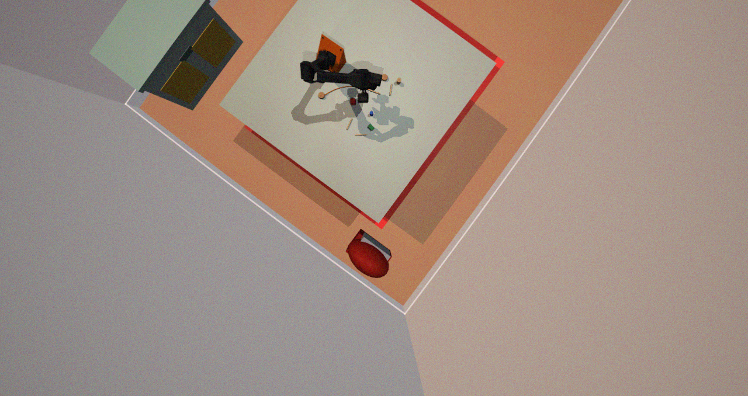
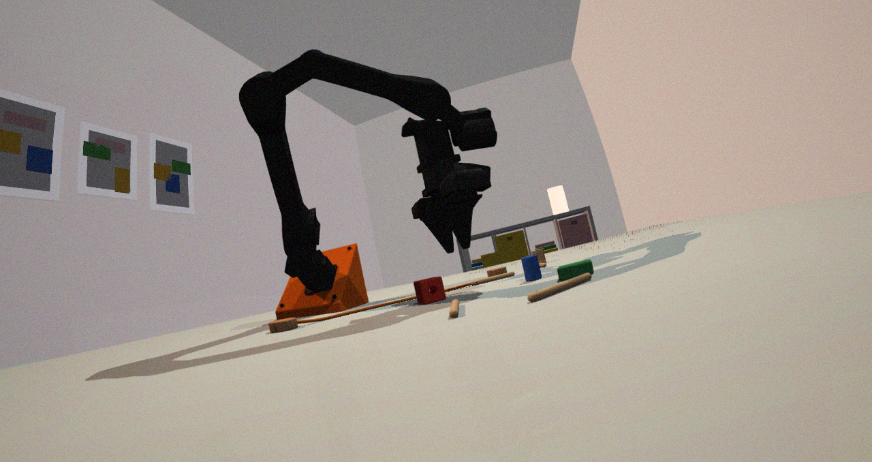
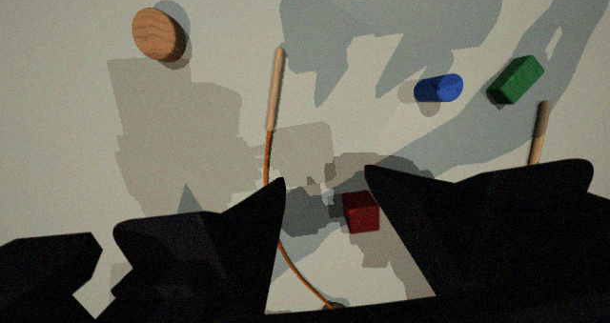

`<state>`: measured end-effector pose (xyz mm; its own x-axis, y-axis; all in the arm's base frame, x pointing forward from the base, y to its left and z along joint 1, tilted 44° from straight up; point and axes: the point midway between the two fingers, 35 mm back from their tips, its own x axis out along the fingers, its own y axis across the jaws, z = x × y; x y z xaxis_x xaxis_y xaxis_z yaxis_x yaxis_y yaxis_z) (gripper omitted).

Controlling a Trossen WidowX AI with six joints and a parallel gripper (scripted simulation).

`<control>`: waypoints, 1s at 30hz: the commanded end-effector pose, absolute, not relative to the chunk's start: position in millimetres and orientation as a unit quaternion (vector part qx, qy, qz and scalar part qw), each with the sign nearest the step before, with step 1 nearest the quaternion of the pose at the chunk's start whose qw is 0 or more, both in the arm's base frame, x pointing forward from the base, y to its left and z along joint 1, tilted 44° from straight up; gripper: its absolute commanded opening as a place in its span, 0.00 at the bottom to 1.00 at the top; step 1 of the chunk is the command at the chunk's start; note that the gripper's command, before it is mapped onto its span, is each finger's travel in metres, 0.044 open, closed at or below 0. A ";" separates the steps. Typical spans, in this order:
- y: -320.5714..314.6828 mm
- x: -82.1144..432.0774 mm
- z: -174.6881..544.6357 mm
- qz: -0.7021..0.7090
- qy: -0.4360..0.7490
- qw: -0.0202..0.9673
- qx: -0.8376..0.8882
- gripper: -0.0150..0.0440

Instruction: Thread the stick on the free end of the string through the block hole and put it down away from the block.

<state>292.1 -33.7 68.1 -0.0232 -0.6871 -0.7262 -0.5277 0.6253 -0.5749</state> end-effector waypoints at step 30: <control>7.1 302.6 27.6 -0.193 0.689 0.618 -0.325 0.46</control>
<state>302.5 6.5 28.3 -0.0233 -0.6903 -0.7231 -0.2164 0.7097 -0.6705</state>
